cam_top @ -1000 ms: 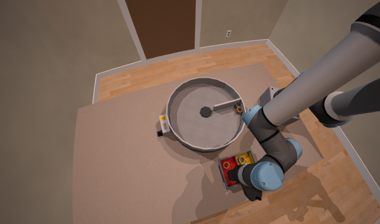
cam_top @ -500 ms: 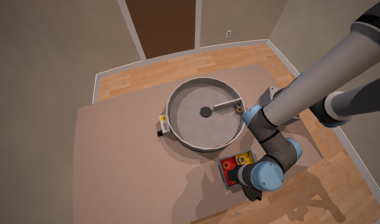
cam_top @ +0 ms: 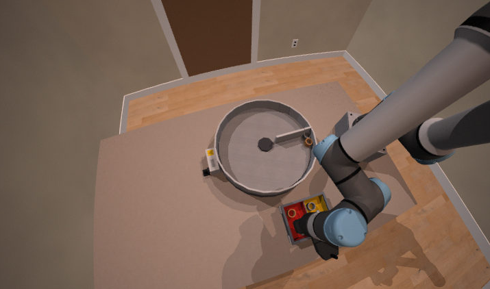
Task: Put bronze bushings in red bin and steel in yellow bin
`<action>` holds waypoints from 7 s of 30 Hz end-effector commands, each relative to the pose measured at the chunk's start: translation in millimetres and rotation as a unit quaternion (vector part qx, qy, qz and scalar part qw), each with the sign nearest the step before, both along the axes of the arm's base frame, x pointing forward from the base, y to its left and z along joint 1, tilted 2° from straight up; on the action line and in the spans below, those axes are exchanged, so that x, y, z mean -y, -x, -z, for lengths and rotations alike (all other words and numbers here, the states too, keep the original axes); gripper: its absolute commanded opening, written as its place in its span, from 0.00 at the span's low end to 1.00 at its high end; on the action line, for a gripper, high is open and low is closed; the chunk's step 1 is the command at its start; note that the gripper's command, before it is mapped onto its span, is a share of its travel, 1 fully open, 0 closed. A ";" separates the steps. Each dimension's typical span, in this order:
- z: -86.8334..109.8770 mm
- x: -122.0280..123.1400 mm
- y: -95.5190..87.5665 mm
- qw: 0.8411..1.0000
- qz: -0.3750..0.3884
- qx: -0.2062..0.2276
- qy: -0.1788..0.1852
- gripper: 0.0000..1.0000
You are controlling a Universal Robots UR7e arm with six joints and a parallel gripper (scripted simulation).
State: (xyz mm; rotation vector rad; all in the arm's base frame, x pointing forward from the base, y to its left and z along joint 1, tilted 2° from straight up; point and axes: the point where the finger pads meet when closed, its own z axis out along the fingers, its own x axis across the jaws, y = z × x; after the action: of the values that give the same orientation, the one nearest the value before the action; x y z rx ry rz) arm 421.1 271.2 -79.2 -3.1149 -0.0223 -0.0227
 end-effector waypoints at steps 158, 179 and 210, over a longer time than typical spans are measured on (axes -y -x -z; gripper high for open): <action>-143.0 3.6 1.6 1.000 0.000 0.001 0.000 0.42; -143.0 3.6 1.6 1.000 0.000 0.001 0.000 0.42; -129.4 109.6 49.3 1.000 0.000 0.001 0.000 0.40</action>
State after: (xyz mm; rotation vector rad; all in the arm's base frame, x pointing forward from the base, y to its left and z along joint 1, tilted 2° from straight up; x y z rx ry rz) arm 375.8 172.6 49.2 -3.1184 -0.0197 -0.0194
